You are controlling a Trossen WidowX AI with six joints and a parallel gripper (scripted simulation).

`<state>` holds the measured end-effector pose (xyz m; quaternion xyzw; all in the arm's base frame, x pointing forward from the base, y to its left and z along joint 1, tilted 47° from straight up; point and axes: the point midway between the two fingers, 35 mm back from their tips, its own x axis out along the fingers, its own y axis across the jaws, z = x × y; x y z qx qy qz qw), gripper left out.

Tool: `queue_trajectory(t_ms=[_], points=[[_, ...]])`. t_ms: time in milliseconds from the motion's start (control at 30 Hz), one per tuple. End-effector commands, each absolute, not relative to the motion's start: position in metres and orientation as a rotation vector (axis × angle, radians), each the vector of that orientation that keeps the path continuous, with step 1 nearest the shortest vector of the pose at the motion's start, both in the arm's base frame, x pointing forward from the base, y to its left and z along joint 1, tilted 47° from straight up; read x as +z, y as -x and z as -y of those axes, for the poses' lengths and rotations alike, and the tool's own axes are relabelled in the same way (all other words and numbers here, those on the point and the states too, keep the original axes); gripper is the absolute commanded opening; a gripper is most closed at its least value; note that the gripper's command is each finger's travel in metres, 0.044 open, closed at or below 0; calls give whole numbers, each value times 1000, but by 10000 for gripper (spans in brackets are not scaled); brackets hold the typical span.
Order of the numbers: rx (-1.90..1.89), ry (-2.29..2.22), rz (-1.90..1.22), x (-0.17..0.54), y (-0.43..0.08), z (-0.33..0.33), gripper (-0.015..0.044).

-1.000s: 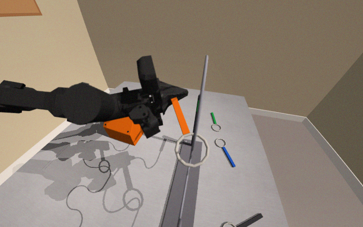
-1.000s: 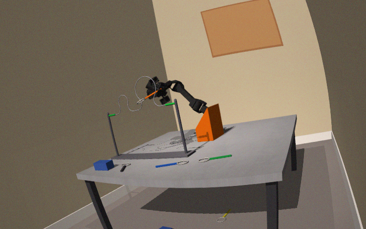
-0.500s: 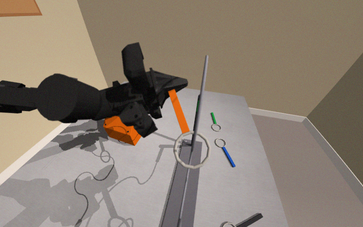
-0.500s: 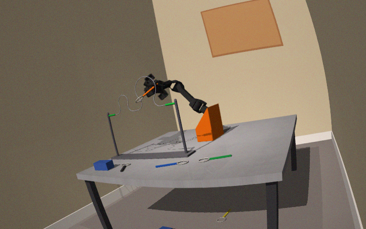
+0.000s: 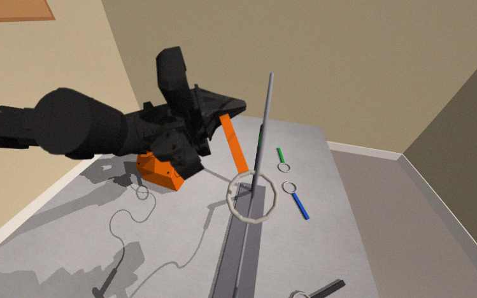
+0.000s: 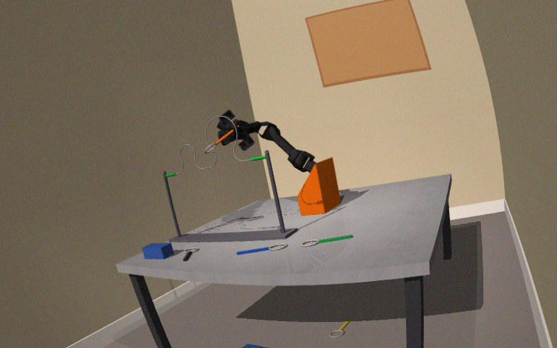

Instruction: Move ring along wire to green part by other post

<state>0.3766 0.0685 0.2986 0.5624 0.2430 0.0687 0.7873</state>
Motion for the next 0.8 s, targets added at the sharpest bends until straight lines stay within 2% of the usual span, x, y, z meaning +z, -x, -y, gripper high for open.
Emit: queue_trajectory(t_ms=[0,767], points=[[141,-1176,-522,300,-377,-68,-150],[69,-903,-542,292,-377,-64,-150]])
